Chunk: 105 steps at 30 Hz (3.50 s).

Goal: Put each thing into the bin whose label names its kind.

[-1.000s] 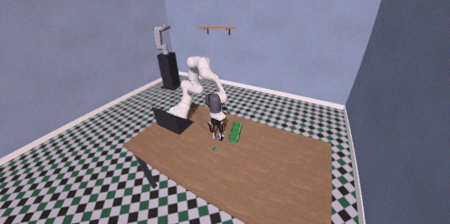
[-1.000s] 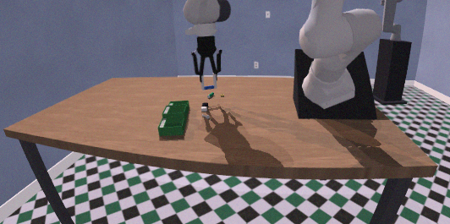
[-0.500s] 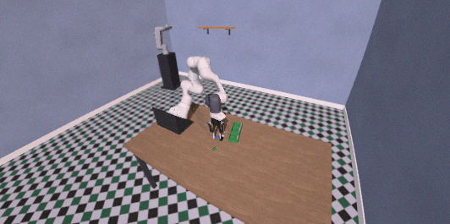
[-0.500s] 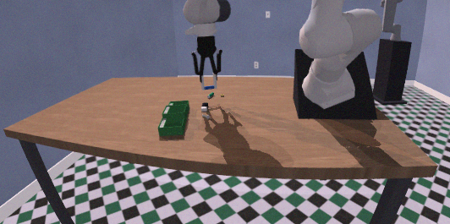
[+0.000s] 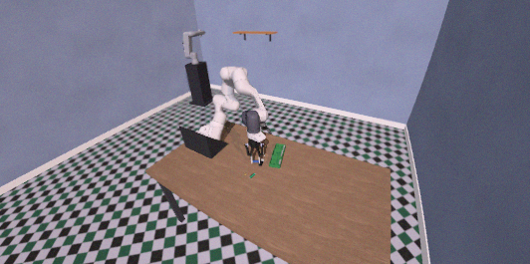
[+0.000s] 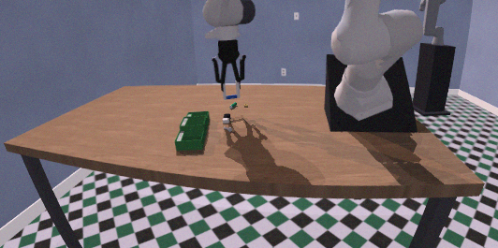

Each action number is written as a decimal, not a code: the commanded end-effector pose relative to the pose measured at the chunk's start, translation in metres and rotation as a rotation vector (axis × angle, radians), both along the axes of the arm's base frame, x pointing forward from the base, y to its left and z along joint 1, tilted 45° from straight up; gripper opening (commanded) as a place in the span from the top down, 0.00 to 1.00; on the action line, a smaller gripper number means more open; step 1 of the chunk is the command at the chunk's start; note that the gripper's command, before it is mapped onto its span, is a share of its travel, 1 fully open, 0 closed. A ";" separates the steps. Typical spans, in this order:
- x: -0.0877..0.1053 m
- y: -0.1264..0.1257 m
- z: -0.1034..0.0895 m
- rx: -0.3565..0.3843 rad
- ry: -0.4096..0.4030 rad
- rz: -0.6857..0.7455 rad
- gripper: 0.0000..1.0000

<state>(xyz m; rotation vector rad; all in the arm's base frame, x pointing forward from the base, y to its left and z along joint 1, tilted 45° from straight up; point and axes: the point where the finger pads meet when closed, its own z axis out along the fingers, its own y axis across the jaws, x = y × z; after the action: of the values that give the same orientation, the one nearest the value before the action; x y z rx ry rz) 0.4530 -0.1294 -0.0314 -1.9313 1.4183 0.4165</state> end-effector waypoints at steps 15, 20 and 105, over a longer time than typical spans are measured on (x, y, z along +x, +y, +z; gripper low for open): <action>0.035 0.036 0.045 0.001 -0.001 -0.003 0.71; 0.047 0.049 0.060 0.001 -0.001 -0.003 0.71; 0.108 0.114 0.136 -0.186 -0.914 0.929 0.71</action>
<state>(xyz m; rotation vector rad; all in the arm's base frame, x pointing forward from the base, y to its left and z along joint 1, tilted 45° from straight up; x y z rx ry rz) 0.5605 -0.0155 0.1045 -2.3630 -0.0367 -0.2092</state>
